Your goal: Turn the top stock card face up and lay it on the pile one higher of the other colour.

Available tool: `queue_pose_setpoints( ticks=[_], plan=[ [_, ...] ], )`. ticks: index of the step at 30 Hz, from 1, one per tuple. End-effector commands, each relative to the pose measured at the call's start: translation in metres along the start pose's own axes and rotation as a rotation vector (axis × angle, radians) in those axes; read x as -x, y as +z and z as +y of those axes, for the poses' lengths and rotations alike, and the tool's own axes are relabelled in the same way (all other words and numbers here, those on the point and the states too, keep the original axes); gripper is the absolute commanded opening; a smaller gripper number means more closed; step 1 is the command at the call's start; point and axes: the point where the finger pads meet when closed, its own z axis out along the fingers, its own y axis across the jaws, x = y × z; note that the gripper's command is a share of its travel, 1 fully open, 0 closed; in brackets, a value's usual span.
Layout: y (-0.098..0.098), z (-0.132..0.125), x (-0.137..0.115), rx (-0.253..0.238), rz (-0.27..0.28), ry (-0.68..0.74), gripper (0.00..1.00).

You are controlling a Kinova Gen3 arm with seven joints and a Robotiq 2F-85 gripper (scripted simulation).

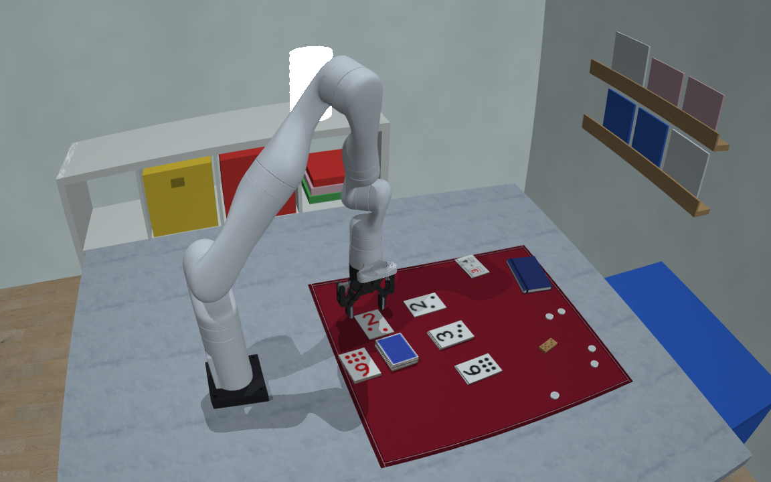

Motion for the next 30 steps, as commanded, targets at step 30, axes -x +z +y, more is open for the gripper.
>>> queue_pose_setpoints(
  ticks=[30],
  plan=[
    [-0.050, 0.000, -0.001, -0.002, 0.000, 0.000, 0.85]
  ],
)
